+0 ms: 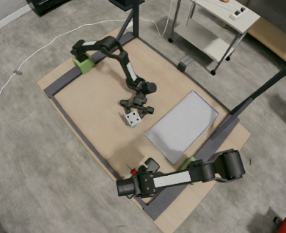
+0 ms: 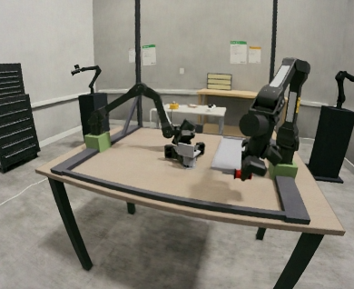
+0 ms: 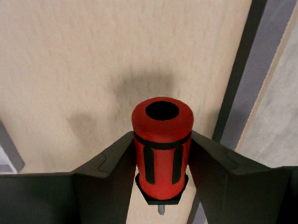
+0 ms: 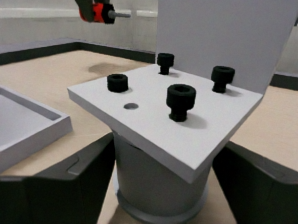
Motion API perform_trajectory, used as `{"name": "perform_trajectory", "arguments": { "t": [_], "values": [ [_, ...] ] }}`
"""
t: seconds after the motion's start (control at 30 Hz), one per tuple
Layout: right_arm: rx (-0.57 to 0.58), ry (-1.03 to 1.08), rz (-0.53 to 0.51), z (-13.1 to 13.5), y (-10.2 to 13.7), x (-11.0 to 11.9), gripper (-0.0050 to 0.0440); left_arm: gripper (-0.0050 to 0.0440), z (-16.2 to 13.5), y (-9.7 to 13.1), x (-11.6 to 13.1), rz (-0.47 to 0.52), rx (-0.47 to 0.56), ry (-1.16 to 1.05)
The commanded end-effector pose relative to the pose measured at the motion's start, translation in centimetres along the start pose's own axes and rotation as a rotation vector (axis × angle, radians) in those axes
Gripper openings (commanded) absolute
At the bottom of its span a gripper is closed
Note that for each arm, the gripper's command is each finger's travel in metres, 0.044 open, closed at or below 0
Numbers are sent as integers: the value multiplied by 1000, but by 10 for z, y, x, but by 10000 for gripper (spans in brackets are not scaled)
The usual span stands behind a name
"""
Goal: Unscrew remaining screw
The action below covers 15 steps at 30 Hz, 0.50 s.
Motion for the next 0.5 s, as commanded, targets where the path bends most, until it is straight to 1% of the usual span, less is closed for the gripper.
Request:
{"name": "perform_trajectory", "arguments": {
  "t": [0.0, 0.17, 0.33, 0.47],
  "values": [
    [-1, -36, -11, 3, -1, -15, 245, 135, -3, 20, 12, 38, 37, -14],
    [-1, -36, -11, 3, -1, -15, 245, 135, -2, 29, 14, 38, 37, -14],
    [-1, -36, -11, 3, -1, -15, 245, 135, -2, 29, 14, 37, 36, -14],
    [-1, -36, -11, 3, -1, -15, 245, 135, -2, 36, 16, 39, 37, -14]
  ]
}}
Point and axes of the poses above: on each arm, the point midway between the two fingers, 35 mm back from their tips, its own y axis back along the fingers, its own z axis across the jaws, x = y × z, the point moved 5 cm from there along y, back along the fingers, and after that the axes turned 11 degrees about y, right-handed, at the moved point
